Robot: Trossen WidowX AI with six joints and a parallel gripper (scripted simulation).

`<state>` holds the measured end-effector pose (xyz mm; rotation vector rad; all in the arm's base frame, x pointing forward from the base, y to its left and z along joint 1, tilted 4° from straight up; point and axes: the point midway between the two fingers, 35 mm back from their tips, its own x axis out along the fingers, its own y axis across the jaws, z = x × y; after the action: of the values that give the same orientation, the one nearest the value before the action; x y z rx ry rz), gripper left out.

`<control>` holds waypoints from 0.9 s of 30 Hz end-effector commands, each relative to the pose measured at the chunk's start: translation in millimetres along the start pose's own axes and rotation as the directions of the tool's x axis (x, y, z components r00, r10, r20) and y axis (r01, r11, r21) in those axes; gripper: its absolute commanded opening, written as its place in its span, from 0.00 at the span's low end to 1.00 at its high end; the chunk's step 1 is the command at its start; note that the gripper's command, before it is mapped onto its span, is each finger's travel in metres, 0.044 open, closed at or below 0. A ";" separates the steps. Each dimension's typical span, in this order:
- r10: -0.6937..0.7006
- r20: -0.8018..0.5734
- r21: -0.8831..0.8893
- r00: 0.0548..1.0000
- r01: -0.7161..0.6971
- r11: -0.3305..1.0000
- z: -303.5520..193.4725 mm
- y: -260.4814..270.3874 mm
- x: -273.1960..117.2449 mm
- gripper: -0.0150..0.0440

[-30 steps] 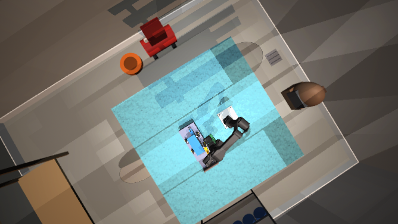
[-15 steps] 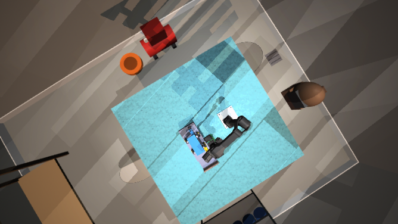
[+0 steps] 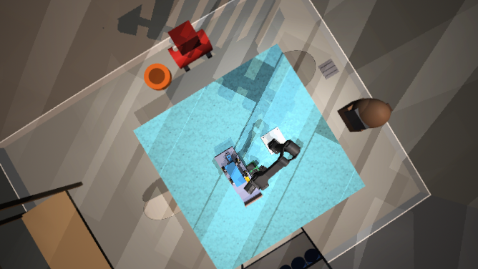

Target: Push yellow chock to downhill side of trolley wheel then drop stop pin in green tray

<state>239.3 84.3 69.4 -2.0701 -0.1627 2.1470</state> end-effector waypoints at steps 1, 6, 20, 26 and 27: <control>-0.002 0.019 0.008 1.000 0.002 1.000 4.8 -1.9 13.9 0.25; -0.002 0.019 0.008 1.000 0.002 1.000 5.4 -2.4 16.3 0.30; -0.001 0.019 0.008 1.000 0.001 1.000 2.1 6.3 14.1 0.58; -0.001 0.019 0.008 1.000 0.001 1.000 1.1 10.0 14.1 0.58; -0.001 0.019 0.008 1.000 0.001 1.000 1.0 10.5 14.1 0.58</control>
<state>239.0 78.0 55.8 -2.0573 -0.1526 2.1518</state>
